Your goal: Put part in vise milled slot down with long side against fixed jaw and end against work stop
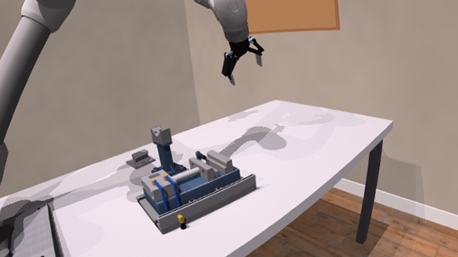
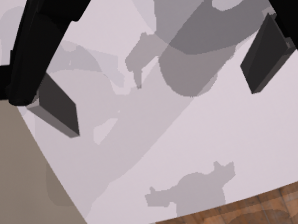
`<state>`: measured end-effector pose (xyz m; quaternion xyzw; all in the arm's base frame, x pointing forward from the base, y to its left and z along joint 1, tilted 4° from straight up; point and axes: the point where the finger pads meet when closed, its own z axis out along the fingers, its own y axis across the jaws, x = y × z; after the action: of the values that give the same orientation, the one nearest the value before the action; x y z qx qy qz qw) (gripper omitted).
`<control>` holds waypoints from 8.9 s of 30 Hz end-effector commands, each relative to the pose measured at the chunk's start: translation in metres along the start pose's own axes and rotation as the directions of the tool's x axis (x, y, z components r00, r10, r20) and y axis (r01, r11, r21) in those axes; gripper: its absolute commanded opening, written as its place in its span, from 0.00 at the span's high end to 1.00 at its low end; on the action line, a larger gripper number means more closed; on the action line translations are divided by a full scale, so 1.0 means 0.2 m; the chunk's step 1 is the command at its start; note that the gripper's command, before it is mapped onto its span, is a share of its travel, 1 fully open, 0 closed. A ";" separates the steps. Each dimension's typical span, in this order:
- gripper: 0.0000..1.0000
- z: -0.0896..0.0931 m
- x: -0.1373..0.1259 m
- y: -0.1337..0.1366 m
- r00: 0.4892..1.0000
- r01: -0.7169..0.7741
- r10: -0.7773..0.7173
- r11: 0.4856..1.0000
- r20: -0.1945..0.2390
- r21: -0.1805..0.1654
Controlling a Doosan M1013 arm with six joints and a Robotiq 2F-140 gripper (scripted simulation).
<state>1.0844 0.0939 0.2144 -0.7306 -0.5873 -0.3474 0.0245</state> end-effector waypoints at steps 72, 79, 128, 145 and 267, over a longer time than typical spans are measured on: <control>0.49 -0.93 0.40 -2.26 0.864 0.146 -0.372 0.829 0.338 0.539; 0.49 -0.93 0.40 -2.26 0.864 0.146 -0.372 0.829 0.338 0.539; 0.49 -0.75 0.29 -2.35 0.864 0.146 -0.372 0.829 0.338 0.539; 0.49 -0.61 0.20 -2.43 0.864 0.146 -0.372 0.829 0.338 0.539; 0.49 -0.13 -0.11 -2.69 0.864 0.146 -0.372 0.829 0.338 0.539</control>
<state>0.5999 0.2310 0.0215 -0.6684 -0.7429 -0.0151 0.0326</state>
